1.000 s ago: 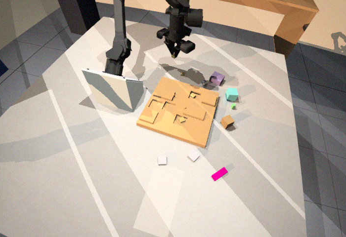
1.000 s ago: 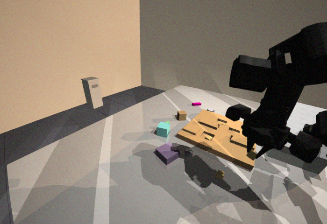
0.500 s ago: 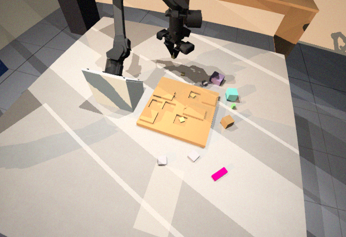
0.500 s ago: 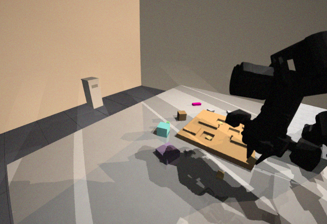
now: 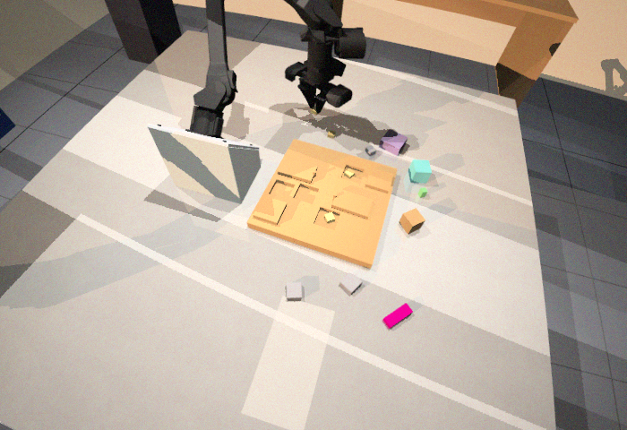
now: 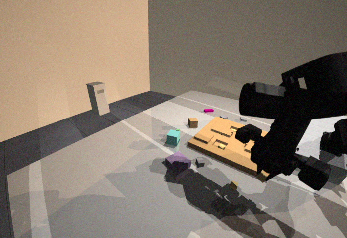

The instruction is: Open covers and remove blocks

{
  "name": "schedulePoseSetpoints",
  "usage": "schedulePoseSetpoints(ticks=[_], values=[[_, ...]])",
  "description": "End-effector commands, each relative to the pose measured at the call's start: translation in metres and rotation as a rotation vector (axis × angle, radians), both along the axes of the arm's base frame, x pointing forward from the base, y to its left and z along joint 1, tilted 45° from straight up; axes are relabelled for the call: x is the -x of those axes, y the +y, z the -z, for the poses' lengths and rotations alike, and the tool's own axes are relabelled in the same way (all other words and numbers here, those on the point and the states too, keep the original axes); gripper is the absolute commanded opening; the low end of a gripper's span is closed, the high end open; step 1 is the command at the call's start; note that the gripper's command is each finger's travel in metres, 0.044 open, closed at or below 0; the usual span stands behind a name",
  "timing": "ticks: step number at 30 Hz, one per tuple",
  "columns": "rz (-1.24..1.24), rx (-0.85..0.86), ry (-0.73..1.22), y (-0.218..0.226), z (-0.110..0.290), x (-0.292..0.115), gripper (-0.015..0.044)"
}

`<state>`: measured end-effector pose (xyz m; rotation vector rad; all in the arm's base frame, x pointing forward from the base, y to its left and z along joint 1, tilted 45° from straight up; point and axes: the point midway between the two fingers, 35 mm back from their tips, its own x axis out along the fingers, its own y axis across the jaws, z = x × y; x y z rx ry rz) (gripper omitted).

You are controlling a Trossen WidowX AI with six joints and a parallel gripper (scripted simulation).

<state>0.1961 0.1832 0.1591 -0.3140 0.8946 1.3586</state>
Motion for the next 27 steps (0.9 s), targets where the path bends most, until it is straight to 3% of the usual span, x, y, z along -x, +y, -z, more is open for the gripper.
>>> schedulePoseSetpoints(ticks=[1,27], values=[[0.002,0.008,0.009,0.005,0.009,0.001,0.0080],[0.003,0.001,0.009,0.036,0.037,0.006,0.0080]])
